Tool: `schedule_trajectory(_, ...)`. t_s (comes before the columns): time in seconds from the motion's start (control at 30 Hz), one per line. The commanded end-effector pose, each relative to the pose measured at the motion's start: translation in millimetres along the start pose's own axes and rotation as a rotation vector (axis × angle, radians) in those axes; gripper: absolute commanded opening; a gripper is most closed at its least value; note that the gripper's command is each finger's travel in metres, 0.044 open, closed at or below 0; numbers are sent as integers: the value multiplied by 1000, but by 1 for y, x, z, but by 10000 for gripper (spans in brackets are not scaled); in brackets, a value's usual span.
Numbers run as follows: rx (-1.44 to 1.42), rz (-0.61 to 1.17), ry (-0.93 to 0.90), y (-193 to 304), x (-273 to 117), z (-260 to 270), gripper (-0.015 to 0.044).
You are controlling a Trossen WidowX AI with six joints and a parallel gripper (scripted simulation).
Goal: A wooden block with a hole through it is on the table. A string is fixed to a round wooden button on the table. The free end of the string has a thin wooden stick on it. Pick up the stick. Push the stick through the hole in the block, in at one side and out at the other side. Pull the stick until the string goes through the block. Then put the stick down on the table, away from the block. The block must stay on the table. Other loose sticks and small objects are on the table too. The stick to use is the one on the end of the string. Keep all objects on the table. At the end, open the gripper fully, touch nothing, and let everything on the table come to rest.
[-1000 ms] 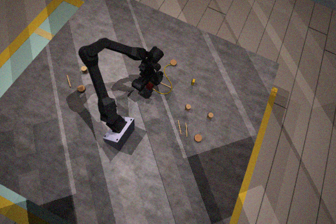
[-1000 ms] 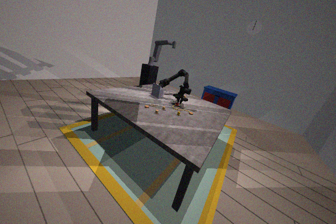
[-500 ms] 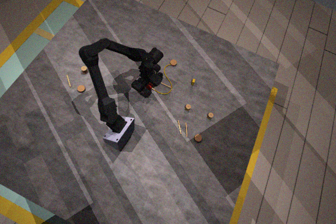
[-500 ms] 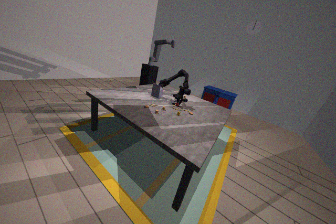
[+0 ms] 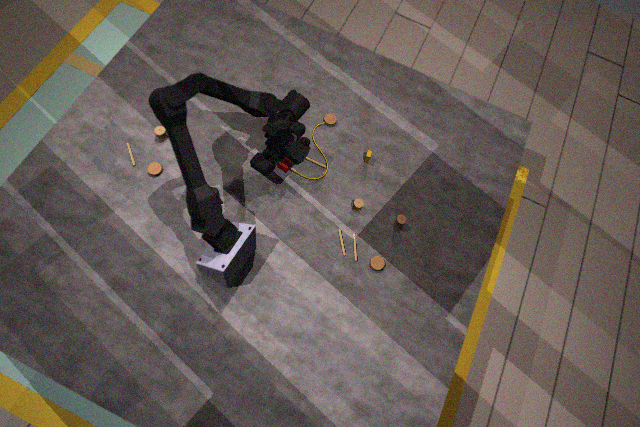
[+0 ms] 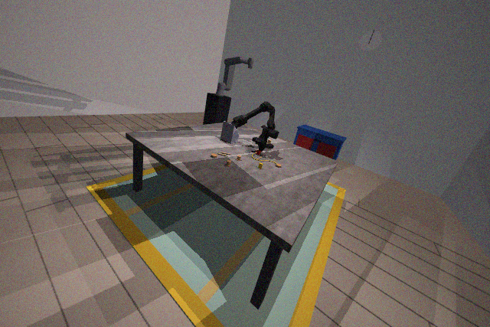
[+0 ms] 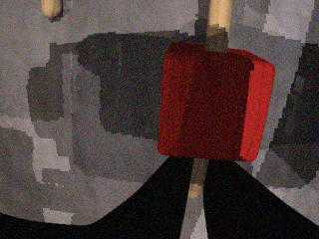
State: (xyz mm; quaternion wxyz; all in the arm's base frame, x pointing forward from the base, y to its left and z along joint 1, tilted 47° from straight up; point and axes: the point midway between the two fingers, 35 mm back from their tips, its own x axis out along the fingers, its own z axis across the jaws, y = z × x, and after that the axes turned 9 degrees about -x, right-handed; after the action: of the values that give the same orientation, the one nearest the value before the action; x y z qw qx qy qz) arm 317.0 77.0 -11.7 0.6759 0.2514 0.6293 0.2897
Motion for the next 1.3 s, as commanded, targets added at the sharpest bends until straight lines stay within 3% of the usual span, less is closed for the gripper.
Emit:
schedule_trajectory(0.0,-21,-36,5,1,1,-1,0)
schedule_trajectory(1.27,-21,-34,5,37,0,4,0)
